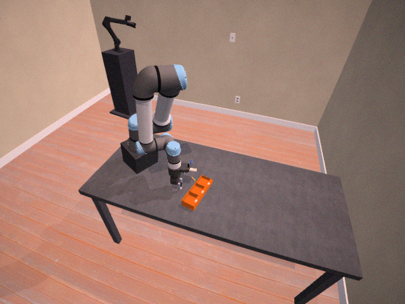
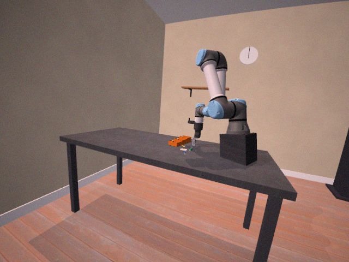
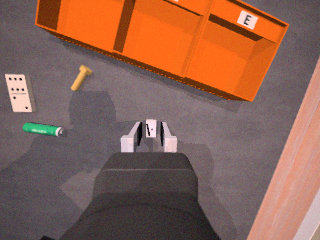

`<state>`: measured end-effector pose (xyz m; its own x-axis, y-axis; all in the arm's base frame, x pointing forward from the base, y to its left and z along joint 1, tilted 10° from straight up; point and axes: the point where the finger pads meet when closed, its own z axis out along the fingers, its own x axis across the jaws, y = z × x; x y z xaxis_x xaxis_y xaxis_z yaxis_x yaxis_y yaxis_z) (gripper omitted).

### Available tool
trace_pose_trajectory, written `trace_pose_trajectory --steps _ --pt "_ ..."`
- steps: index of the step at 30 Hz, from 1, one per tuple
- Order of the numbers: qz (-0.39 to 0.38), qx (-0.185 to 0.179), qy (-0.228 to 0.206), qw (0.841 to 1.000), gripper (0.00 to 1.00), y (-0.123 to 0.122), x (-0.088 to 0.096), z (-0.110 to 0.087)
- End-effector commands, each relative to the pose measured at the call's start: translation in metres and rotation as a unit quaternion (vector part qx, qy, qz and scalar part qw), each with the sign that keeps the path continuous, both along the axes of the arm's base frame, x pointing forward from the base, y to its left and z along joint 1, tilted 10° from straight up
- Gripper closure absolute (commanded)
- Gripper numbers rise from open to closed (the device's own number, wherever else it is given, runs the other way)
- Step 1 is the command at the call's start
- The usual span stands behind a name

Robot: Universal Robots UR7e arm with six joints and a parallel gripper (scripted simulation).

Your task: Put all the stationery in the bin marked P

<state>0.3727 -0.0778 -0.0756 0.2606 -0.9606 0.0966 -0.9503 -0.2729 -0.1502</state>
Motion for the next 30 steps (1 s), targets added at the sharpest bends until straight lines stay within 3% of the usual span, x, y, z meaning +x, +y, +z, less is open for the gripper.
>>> trace_pose_trajectory --steps 1,18,19,30 --pt "0.0 0.0 -0.001 1.0 0.38 -0.0004 0.001 -0.0053" --pt "0.0 0.0 -0.001 1.0 0.38 -0.0003 0.0011 -0.0093" --pt "0.0 0.0 -0.001 1.0 0.68 -0.0003 0.0011 -0.0093" --pt "0.0 0.0 -0.001 1.0 0.68 -0.0003 0.0011 -0.0093"
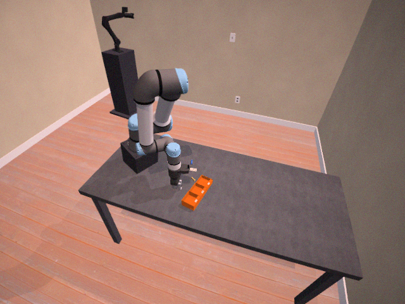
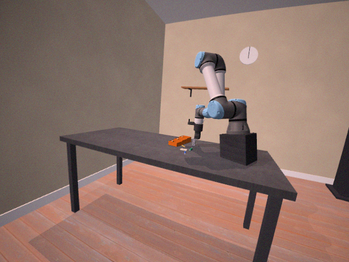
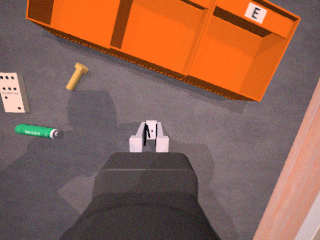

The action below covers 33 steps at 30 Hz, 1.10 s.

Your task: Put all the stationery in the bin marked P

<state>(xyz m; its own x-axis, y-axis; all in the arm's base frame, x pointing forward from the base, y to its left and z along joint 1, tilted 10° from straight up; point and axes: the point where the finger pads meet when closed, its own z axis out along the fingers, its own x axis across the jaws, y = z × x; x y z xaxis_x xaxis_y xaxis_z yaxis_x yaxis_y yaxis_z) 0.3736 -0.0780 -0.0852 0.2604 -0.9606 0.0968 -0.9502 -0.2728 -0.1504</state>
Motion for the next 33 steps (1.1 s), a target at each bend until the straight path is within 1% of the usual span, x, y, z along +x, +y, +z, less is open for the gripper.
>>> trace_pose_trajectory --steps 1,20,32,33 --pt "0.0 0.0 0.0 1.0 0.68 0.0 0.0 0.0" --pt "0.0 0.0 0.0 1.0 0.68 0.0 0.0 0.0" --pt "0.0 0.0 -0.001 1.0 0.68 0.002 -0.007 0.04" --pt "0.0 0.0 -0.001 1.0 0.68 0.002 -0.007 0.04"
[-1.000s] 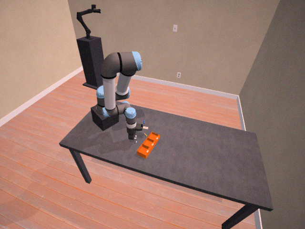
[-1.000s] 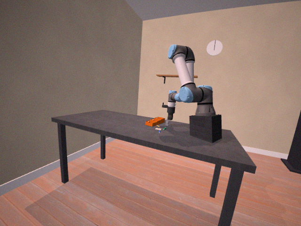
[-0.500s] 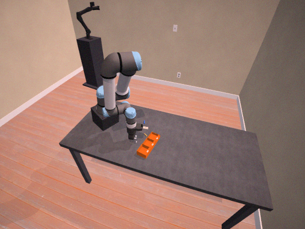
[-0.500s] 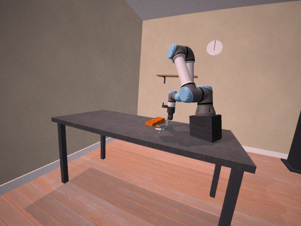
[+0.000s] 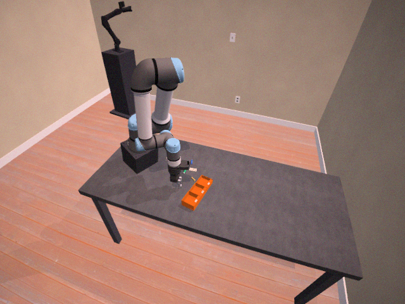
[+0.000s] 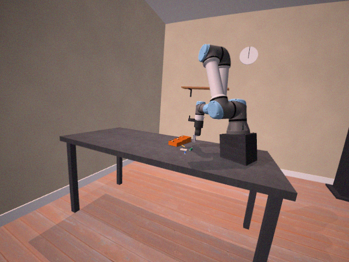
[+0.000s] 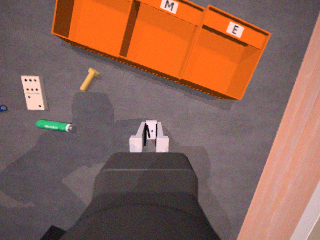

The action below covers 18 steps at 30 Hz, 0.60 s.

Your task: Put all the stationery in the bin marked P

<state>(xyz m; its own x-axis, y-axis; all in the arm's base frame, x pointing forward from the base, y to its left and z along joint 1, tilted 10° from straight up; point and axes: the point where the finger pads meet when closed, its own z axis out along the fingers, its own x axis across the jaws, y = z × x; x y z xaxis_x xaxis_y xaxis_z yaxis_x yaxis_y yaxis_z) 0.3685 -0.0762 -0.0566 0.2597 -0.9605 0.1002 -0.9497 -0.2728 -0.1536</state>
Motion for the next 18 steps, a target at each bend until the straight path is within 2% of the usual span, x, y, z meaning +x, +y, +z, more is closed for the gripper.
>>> trace_pose_trajectory --steps 1,7,18 --pt "0.0 0.001 0.001 1.0 0.68 0.0 -0.002 0.011" --pt "0.0 0.001 0.001 1.0 0.68 0.001 -0.005 0.031" --pt "0.0 0.001 0.001 1.0 0.68 0.001 -0.005 0.031"
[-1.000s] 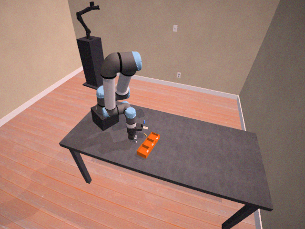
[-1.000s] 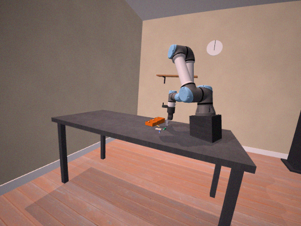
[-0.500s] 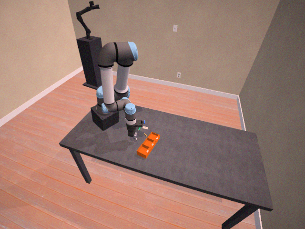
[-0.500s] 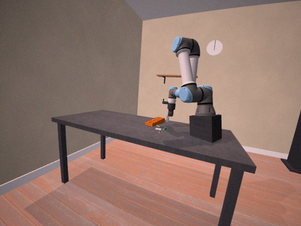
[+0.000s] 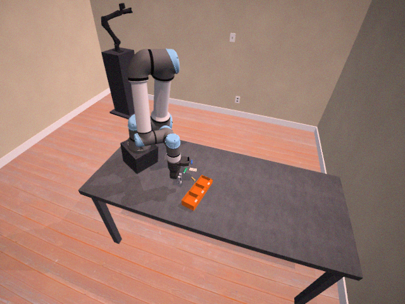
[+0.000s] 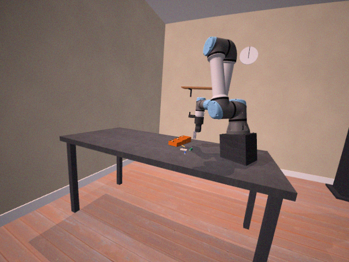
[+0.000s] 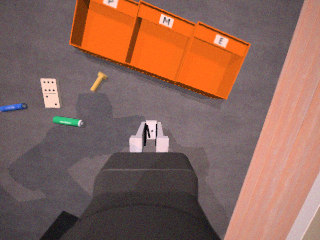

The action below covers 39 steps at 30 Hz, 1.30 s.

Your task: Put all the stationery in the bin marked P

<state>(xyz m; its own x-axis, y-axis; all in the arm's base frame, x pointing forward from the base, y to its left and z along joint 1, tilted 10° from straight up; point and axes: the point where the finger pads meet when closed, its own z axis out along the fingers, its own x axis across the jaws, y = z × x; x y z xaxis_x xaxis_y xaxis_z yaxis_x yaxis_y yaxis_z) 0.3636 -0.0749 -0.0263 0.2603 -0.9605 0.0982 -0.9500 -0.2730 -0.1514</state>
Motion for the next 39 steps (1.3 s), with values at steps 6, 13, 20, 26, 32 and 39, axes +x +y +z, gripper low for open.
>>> trace_pose_trajectory --steps 6,13,20,26,32,39 --pt "0.0 0.0 0.0 1.0 0.68 0.0 0.0 0.0" --pt "0.0 0.0 0.0 1.0 0.68 0.004 0.003 0.007" --pt "0.0 0.0 0.0 1.0 0.68 0.025 0.025 0.01" --pt "0.0 0.0 0.0 1.0 0.68 0.05 0.051 0.013" --pt "0.074 -0.013 0.004 0.997 0.68 0.066 0.068 0.015" --pt "0.168 -0.029 0.009 0.985 0.68 0.087 0.09 0.018"
